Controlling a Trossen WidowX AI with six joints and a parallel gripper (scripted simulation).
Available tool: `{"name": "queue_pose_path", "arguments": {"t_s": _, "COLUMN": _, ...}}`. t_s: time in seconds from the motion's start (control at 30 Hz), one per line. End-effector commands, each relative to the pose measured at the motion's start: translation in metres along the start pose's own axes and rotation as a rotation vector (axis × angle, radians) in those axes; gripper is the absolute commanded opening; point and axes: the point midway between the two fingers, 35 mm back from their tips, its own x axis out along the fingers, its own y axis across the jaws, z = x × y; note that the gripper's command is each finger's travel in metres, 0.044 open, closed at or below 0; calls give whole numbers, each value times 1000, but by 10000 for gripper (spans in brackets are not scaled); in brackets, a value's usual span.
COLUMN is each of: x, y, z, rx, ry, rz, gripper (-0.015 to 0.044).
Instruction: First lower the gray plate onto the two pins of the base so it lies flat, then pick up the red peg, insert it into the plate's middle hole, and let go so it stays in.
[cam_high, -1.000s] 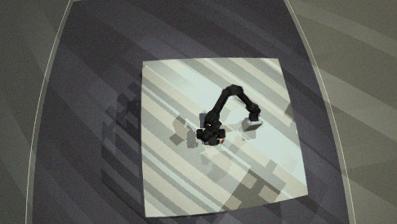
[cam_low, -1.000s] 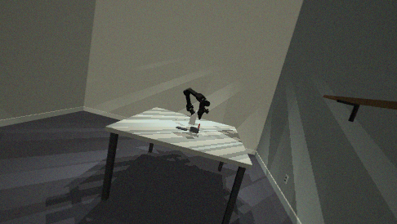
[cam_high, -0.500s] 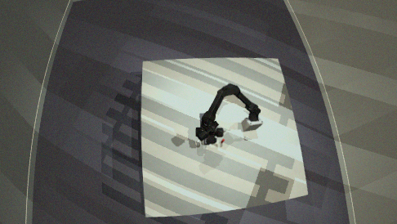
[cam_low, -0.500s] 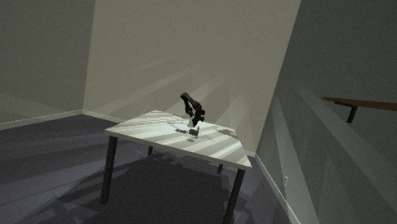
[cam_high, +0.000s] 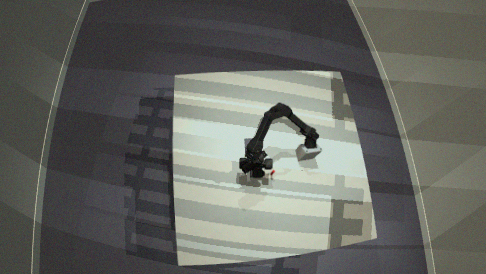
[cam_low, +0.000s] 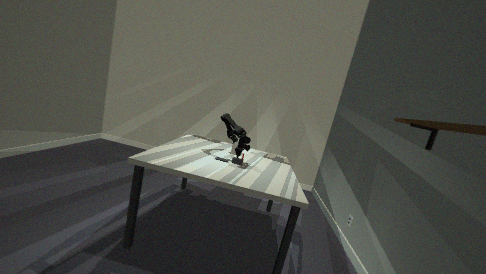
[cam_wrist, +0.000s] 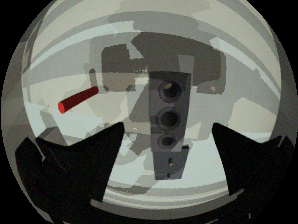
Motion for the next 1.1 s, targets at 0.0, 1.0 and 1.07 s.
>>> {"name": "queue_pose_path", "arguments": {"t_s": 0.0, "x": 7, "y": 0, "z": 0, "rx": -6, "ry": 5, "rz": -1, "gripper": 440}}
{"name": "queue_pose_path", "arguments": {"t_s": 1.0, "x": 55, "y": 1, "z": -1, "rx": -6, "ry": 9, "rz": -2, "gripper": 440}}
{"name": "queue_pose_path", "arguments": {"t_s": 1.07, "x": 58, "y": 1, "z": -1, "rx": -6, "ry": 9, "rz": -2, "gripper": 440}}
